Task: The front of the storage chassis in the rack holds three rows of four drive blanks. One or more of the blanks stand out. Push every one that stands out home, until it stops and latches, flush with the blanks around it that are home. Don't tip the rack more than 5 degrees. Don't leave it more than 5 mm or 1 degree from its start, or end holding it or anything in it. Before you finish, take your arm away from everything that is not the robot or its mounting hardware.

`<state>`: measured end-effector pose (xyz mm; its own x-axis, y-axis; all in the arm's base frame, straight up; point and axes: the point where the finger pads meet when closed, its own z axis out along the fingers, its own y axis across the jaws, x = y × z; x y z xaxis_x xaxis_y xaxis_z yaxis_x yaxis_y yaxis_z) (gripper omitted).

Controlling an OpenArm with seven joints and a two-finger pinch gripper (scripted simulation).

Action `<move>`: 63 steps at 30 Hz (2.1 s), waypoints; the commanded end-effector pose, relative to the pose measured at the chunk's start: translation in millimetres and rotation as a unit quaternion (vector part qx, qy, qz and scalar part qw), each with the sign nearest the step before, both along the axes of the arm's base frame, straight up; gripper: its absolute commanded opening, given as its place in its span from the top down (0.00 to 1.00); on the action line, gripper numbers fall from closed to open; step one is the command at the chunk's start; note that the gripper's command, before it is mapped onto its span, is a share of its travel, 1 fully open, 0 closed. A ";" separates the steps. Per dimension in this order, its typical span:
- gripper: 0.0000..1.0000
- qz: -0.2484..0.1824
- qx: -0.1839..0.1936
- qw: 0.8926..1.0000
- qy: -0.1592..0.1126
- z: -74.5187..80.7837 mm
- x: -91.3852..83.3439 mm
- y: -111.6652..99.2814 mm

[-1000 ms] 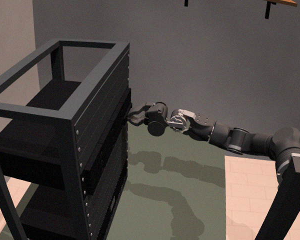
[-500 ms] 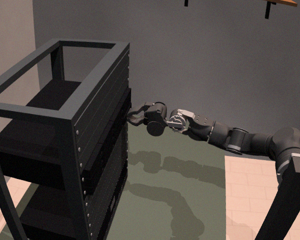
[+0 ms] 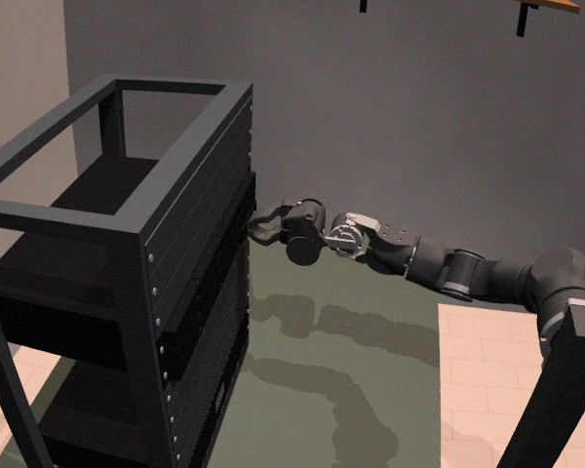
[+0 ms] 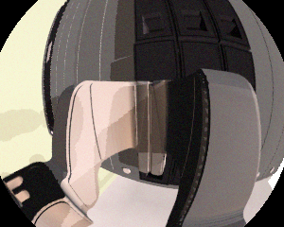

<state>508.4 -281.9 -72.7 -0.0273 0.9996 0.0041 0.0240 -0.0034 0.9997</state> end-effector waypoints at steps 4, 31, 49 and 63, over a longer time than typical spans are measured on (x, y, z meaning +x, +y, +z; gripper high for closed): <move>1.00 0.013 0.002 1.000 -0.008 6.4 4.1 9.3; 1.00 0.014 0.002 1.000 -0.009 7.6 5.3 10.5; 1.00 0.014 0.002 1.000 -0.008 7.7 7.0 11.4; 1.00 0.014 0.002 1.000 -0.008 7.7 7.0 11.4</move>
<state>511.3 -281.8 -72.6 -0.0290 0.9996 0.0023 0.0270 -0.0016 0.9996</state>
